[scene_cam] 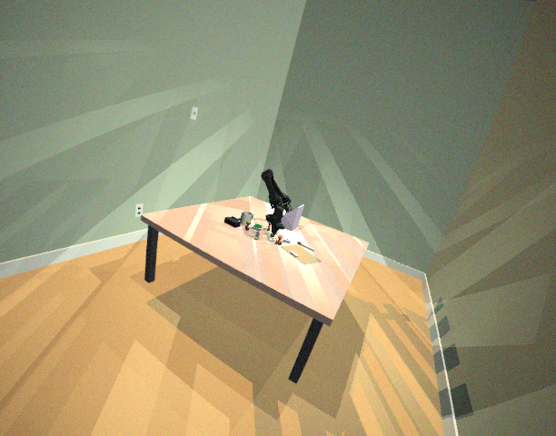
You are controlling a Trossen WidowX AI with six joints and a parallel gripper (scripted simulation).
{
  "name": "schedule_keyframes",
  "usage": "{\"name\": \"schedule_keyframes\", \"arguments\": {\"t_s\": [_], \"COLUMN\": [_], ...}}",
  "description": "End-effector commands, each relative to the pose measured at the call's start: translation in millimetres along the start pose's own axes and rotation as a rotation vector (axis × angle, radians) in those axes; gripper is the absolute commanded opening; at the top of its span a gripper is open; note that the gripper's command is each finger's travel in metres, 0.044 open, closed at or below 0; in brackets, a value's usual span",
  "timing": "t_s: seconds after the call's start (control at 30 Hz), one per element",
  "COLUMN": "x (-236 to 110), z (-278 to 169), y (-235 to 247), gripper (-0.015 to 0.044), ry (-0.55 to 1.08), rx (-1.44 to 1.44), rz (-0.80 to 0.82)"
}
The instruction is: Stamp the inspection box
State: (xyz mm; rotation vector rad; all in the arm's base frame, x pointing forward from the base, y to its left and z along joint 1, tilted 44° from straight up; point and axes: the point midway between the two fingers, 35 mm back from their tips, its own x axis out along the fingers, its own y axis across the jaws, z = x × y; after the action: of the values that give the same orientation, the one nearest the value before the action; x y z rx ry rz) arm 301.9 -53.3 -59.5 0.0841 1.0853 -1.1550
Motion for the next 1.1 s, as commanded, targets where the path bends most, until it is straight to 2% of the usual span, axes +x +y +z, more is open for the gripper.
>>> {"name": "schedule_keyframes", "arguments": {"t_s": [0.0, 1.07], "x": [1.0, 3.8], "z": [-0.5, -0.5], "y": [-0.8, -0.8], "gripper": [0.0000, 0.0000], "ry": [-0.002, -0.002], "rx": [-0.005, -0.005], "rz": [-0.002, -0.002]}}
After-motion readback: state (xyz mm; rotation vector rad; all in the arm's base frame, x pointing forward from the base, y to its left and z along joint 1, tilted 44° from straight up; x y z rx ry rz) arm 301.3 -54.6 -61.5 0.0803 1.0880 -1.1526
